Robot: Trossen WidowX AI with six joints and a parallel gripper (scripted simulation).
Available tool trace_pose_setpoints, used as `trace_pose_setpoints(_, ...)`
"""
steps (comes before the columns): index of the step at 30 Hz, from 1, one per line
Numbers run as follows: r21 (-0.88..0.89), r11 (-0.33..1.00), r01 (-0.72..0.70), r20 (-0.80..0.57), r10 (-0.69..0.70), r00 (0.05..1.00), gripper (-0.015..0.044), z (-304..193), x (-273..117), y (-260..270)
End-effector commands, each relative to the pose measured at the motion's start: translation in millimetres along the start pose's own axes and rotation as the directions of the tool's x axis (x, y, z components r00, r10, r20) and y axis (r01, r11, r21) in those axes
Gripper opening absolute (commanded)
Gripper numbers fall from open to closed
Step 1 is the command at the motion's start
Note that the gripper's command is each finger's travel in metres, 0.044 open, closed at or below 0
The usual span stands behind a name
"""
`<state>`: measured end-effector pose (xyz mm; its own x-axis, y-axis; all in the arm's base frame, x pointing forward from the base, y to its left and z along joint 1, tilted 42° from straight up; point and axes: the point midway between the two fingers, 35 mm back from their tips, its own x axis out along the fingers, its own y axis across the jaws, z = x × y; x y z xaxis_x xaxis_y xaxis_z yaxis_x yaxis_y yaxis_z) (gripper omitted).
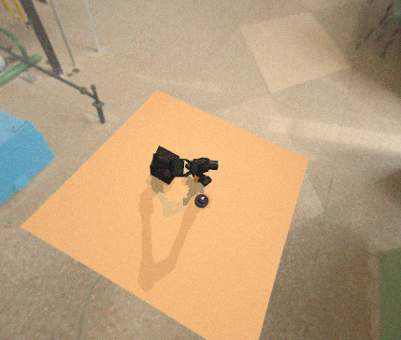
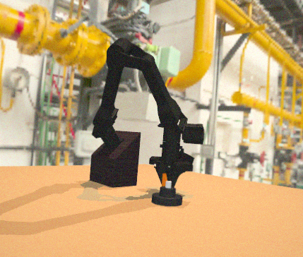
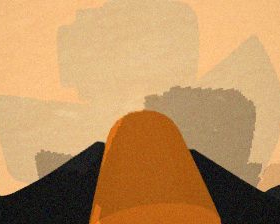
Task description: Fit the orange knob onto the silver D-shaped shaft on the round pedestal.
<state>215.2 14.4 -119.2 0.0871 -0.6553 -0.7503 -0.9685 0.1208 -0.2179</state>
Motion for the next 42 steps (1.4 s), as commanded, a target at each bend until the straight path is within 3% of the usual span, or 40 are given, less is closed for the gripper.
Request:
trace_pose_setpoints(1, -0.005, 1.0, 0.003, -0.001, -0.003, 1.0, 0.0111, -0.1, 0.1, -0.3)
trace_pose_setpoints(6, -0.006, 1.0, 0.002, 0.005, -0.002, 1.0, 0.0, 4.7, -20.7, -4.8)
trace_pose_setpoints(23, -0.006, 1.0, 0.0, 0.005, 0.0, 1.0, 0.0, 0.8, -136.2, -4.8)
trace_pose_setpoints(28, -0.006, 1.0, 0.003, 0.004, -0.003, 1.0, 0.0, 0.0, -140.3, -4.2)
trace_pose_setpoints(42, -0.012, 0.957, 0.289, 0.008, -0.289, 0.957, 0.0, 18.0, -163.5, -5.9)
